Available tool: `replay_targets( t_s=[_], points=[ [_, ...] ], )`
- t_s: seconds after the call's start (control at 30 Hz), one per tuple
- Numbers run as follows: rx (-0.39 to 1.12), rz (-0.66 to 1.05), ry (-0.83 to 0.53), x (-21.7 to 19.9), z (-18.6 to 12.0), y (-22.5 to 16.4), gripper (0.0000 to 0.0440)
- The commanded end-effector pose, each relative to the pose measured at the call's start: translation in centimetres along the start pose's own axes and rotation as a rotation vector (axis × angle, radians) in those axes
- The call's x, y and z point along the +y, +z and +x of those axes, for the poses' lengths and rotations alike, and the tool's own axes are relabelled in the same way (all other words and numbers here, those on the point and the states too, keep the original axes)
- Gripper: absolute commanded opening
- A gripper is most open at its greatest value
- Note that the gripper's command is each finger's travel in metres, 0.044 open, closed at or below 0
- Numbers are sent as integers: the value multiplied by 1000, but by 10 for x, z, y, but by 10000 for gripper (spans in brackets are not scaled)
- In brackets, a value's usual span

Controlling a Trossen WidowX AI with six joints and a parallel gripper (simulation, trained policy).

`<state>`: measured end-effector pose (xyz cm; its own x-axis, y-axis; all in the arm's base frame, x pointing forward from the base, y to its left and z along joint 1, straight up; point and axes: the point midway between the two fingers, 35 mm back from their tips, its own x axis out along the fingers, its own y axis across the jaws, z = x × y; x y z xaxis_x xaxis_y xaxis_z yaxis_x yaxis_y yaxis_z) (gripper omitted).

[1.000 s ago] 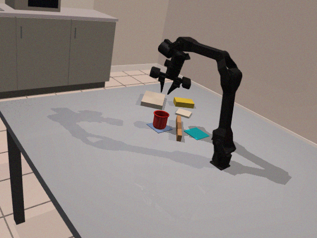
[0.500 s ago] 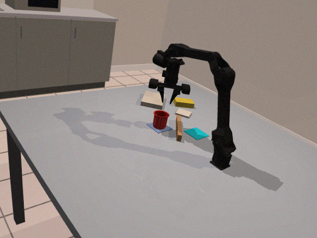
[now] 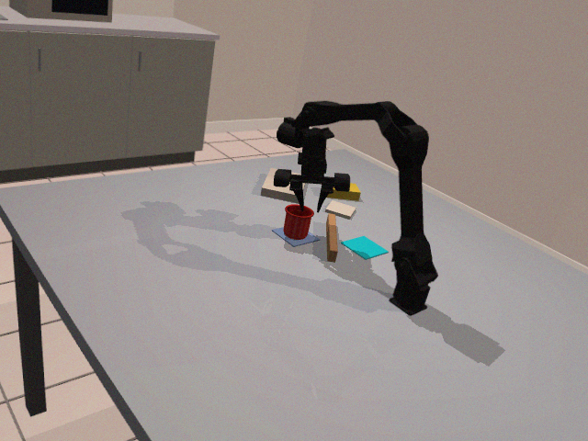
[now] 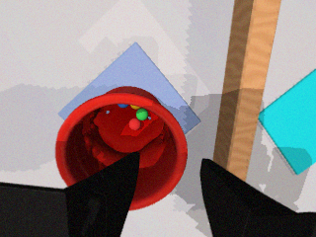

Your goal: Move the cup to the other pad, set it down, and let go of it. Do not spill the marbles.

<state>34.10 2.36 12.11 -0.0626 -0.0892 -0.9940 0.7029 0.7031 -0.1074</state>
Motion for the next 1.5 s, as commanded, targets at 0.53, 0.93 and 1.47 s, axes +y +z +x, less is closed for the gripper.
replay_targets(
  t_s=[0.53,0.93,1.47],
  points=[
    [31,-88,-44,-1,64,-6,23],
    [24,-88,-26,-7,48,-8,0],
    [4,14,28,-33,2,-4,2]
  ],
)
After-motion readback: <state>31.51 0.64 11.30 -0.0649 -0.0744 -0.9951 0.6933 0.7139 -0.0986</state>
